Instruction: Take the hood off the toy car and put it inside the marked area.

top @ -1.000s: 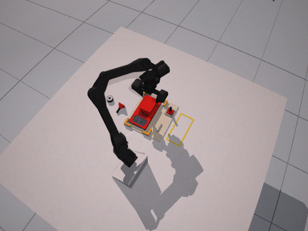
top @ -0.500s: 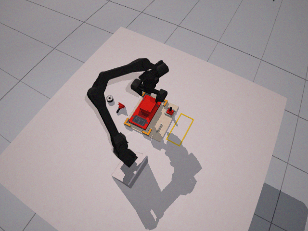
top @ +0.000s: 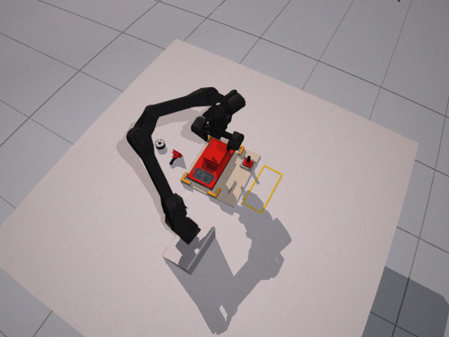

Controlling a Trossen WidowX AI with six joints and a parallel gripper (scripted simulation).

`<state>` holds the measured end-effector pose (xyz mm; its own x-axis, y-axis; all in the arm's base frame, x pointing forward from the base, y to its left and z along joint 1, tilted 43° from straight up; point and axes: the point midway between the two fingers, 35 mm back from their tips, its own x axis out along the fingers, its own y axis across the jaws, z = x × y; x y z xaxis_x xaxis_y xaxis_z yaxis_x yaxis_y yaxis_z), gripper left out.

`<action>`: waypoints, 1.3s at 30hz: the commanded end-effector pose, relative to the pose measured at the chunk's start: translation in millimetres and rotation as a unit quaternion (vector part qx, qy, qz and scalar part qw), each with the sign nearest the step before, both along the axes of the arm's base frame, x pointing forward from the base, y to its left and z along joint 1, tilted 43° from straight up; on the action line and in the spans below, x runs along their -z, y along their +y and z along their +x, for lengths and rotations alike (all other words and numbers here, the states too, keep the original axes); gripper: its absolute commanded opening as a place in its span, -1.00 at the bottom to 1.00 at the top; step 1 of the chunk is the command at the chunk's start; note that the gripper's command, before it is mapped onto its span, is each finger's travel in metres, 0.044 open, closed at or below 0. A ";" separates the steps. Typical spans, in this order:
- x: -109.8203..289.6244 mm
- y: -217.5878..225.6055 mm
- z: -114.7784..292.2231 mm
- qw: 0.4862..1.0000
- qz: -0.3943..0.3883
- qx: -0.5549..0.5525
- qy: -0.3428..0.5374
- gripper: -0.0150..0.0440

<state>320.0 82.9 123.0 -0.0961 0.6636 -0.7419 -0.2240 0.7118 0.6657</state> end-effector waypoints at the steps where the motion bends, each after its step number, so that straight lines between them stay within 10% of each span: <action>1: 3.8 3.0 -1.9 1.000 0.002 0.003 0.005 1.00; 39: 24.2 23.7 -5.8 1.000 0.003 0.003 0.005 1.00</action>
